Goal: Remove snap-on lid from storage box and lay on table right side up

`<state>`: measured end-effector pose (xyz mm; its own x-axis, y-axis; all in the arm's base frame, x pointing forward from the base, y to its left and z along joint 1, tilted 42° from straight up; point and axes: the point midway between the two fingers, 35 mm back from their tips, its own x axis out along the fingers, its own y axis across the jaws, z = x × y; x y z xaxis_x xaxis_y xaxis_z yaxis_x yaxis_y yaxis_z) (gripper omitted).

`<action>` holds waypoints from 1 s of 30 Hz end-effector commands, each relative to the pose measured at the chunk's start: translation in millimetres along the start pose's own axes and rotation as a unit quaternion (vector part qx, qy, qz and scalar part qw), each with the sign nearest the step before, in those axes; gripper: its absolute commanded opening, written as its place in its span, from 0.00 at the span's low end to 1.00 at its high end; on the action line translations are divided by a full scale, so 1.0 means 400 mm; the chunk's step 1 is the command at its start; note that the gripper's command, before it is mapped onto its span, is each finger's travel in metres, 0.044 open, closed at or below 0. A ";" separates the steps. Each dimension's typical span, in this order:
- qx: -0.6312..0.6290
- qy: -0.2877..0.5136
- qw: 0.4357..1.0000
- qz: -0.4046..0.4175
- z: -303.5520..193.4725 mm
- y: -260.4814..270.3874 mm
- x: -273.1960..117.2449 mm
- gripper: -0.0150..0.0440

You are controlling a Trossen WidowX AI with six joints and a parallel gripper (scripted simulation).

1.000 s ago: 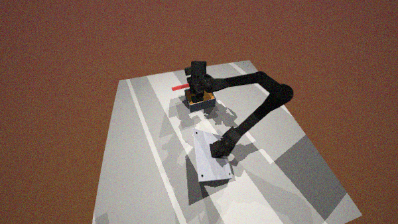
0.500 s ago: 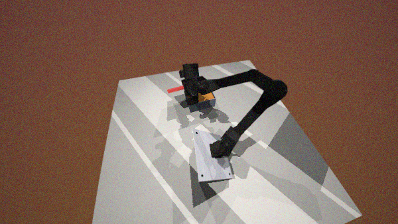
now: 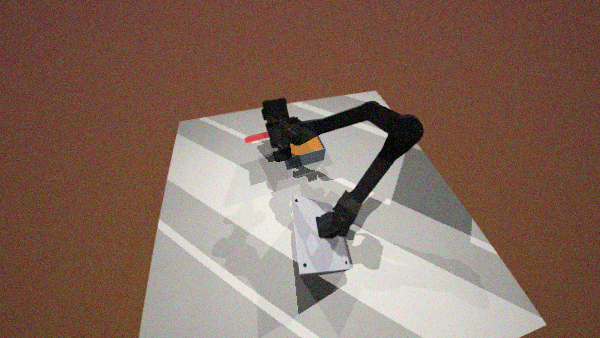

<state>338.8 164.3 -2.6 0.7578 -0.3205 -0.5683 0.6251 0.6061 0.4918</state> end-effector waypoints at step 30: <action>0.007 0.001 1.000 0.007 -0.171 0.005 -0.023 0.25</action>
<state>320.7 207.2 -40.3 0.7576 -0.3183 -0.5699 0.6252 0.6048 0.4933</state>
